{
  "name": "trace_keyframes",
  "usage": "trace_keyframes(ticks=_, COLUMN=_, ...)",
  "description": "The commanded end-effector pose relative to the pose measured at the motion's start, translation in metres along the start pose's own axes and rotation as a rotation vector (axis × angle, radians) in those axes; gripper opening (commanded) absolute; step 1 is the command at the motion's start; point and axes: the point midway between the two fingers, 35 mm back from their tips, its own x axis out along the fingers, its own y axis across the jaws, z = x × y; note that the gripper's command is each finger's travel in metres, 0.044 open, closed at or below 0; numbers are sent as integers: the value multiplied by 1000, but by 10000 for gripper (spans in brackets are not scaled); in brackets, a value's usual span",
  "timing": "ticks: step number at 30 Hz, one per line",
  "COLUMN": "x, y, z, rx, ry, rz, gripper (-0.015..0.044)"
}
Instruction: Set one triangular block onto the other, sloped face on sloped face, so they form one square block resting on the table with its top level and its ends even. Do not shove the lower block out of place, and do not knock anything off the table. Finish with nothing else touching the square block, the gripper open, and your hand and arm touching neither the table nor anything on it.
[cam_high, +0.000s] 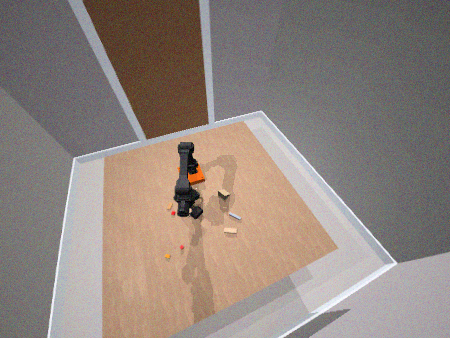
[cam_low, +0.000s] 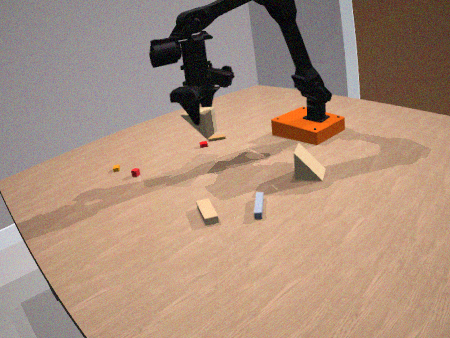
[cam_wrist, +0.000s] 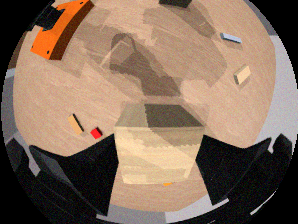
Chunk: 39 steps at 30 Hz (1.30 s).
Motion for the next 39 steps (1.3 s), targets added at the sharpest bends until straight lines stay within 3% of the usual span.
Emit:
trace_keyframes(ticks=1, x=-3, y=-9, z=15, rx=3, ry=2, rz=4, gripper=0)
trace_keyframes(ticks=39, x=-31, y=-68, z=186, rx=2, ry=-10, rz=-5, gripper=0)
